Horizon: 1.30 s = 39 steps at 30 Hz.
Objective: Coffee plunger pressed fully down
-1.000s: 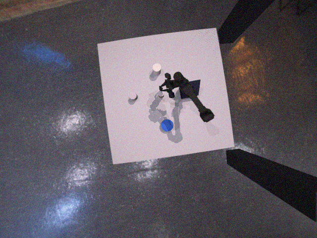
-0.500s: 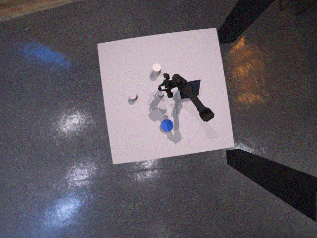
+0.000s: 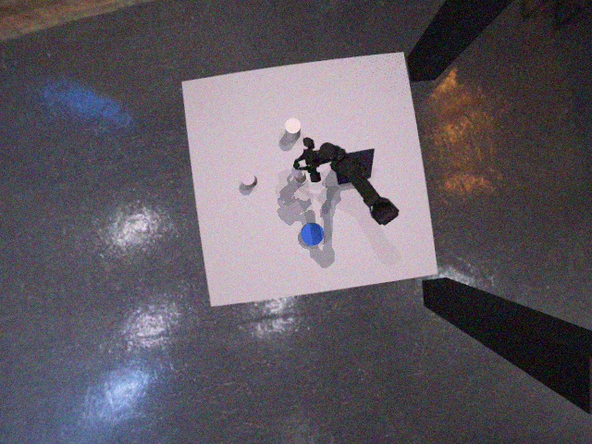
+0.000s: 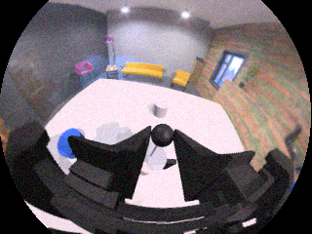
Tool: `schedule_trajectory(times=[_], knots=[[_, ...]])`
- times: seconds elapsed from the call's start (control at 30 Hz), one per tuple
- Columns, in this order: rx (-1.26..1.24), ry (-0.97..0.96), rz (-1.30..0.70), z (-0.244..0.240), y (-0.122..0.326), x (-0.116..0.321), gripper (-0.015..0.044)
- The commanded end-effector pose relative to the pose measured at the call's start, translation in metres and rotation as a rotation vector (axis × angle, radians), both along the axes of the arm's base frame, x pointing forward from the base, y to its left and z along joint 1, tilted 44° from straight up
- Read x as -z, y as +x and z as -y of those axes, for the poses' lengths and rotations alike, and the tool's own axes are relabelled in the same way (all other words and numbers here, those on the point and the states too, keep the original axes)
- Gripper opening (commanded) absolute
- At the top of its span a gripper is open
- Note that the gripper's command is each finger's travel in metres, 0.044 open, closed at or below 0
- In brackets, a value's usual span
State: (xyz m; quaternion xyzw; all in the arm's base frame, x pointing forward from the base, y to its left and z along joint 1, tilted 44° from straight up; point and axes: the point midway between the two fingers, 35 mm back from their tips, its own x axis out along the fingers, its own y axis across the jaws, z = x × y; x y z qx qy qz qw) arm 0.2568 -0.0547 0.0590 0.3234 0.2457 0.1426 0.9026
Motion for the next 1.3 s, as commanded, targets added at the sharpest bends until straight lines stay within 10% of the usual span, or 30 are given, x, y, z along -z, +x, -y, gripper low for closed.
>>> schedule_trajectory(times=[0.0,1.27], knots=[[-0.010,0.035,-0.060,-0.017,-0.008,0.021,0.0117],[-0.003,0.047,-0.041,-0.034,0.011,0.040,0.0117]])
